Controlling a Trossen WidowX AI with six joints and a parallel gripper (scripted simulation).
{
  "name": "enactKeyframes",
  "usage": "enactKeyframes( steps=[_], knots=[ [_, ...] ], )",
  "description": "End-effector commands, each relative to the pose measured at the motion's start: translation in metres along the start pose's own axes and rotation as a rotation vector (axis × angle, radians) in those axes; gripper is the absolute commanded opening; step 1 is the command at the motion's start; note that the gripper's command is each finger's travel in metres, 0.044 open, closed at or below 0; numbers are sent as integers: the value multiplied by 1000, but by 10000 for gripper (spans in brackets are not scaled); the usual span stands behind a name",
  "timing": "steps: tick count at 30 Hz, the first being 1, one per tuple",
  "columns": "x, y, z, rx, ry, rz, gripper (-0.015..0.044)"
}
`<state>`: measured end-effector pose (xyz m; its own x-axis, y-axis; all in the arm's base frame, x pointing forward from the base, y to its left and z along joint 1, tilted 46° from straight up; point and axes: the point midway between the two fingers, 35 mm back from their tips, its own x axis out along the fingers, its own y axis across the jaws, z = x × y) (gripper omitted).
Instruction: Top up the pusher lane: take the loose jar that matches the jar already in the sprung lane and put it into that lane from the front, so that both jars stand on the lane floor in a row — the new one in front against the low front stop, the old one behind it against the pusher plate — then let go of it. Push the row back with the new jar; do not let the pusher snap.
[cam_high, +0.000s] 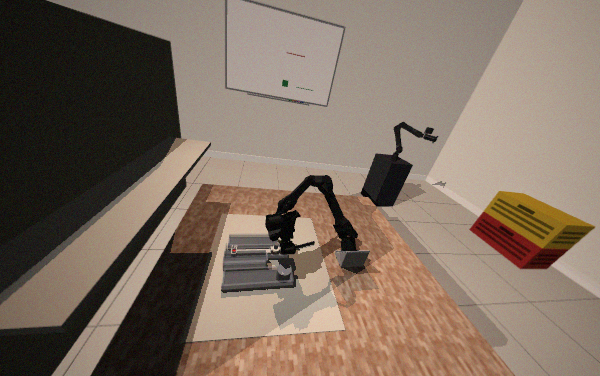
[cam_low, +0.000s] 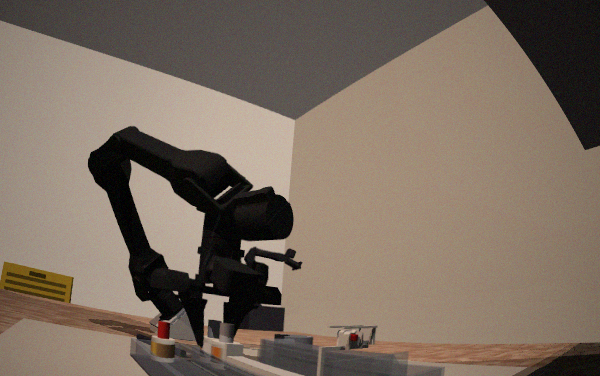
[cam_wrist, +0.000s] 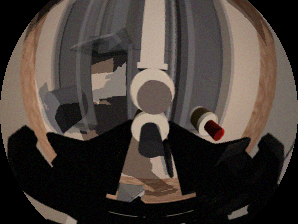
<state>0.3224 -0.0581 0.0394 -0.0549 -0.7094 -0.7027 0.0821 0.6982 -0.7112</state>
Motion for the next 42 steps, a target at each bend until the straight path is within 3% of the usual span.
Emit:
enactKeyframes(
  steps=[1, 3, 14, 28, 42],
  knots=[
    [0, 0, -1, 2, 1, -2, 0],
    [0, 0, -1, 2, 1, -2, 0],
    [0, 0, 0, 2, 1, -2, 281],
    [-20, 1, -1, 2, 1, -1, 281],
    [-23, 2, -46, 0, 3, 1, 281]
  ],
)
